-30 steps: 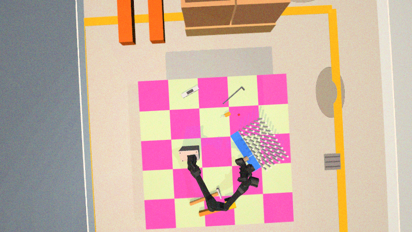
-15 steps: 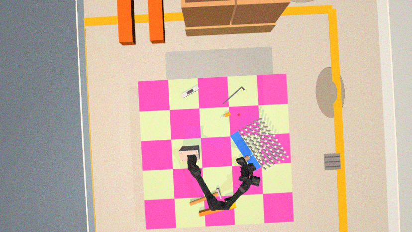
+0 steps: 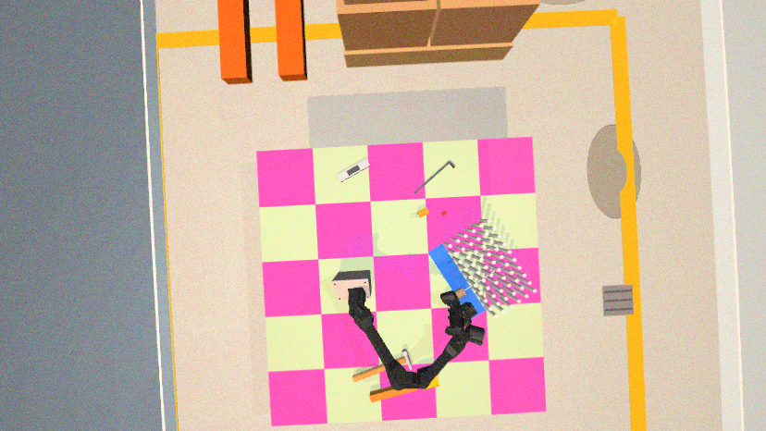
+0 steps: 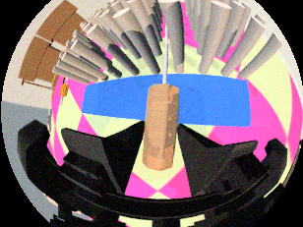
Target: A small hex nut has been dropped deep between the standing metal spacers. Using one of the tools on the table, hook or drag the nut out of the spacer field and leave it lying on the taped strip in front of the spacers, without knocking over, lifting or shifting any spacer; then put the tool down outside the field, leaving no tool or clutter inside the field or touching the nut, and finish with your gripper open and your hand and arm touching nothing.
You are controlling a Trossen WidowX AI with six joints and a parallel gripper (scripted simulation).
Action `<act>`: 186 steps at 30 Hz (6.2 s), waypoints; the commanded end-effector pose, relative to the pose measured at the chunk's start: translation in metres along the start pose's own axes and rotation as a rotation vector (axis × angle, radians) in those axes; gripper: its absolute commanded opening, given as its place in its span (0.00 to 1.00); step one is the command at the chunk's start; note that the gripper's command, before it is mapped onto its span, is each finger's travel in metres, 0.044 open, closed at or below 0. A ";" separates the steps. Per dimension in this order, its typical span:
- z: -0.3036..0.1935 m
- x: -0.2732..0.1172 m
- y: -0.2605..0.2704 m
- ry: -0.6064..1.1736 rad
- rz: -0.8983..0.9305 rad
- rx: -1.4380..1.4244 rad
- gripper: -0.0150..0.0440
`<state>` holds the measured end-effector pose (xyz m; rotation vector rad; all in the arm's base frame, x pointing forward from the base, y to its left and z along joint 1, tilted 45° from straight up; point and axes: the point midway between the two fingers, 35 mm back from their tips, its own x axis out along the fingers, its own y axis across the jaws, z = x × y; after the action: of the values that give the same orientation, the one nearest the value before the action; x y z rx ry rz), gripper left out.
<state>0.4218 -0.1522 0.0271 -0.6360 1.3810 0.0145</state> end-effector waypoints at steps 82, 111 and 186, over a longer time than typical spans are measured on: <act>-0.048 -0.008 -0.001 0.002 0.003 -0.007 0.25; -0.067 -0.016 -0.002 0.003 0.003 -0.008 0.25; -0.118 -0.039 -0.002 0.005 0.002 -0.009 0.25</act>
<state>0.3097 -0.1908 0.0569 -0.6431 1.3886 0.0133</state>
